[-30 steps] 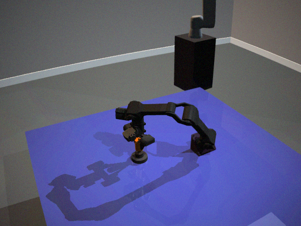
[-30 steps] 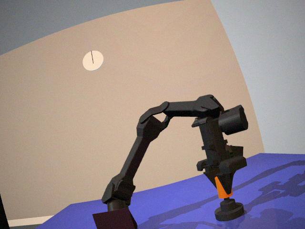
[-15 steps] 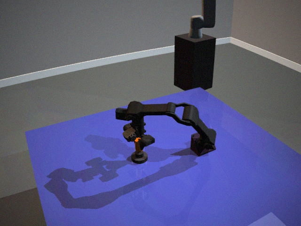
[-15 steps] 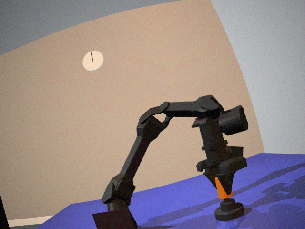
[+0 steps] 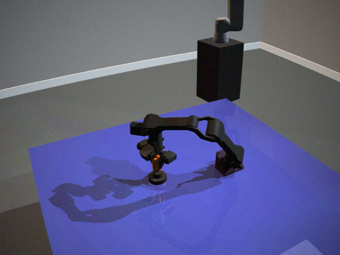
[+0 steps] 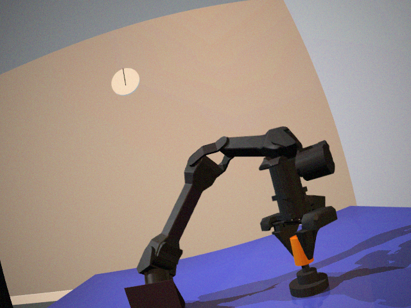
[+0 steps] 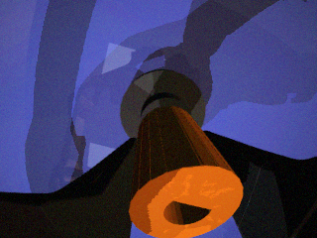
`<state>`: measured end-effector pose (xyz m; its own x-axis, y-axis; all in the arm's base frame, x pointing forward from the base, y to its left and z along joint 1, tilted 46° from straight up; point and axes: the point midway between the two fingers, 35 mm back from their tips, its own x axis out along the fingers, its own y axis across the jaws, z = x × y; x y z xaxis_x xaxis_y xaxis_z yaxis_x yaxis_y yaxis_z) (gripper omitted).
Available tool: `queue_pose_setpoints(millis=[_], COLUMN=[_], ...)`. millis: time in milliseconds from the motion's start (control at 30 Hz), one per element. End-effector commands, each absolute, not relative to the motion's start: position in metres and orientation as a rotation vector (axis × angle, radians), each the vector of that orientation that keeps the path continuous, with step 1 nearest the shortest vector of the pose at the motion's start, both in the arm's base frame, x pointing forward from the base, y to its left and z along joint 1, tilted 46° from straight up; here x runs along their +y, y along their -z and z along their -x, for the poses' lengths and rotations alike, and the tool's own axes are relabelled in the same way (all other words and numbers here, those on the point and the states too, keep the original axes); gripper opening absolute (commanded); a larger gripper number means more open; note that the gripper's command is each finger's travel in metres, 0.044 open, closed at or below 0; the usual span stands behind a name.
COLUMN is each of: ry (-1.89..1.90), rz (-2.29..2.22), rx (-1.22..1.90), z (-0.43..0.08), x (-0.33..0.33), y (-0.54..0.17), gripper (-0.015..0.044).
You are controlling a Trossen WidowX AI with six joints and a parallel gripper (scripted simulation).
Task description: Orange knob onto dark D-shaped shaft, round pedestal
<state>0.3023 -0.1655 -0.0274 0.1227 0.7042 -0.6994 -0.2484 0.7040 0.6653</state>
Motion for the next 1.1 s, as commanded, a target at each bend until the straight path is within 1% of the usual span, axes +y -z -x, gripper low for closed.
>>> queue_pose_setpoints(millis=[0,1067], ry=[-0.742,-0.742], rz=[-0.413,-0.413], rx=[1.249,1.249], z=[-0.3047,-0.3025], x=[-0.1669,-0.1676], y=[0.0276,0.0284], gripper=[0.0000,0.0000])
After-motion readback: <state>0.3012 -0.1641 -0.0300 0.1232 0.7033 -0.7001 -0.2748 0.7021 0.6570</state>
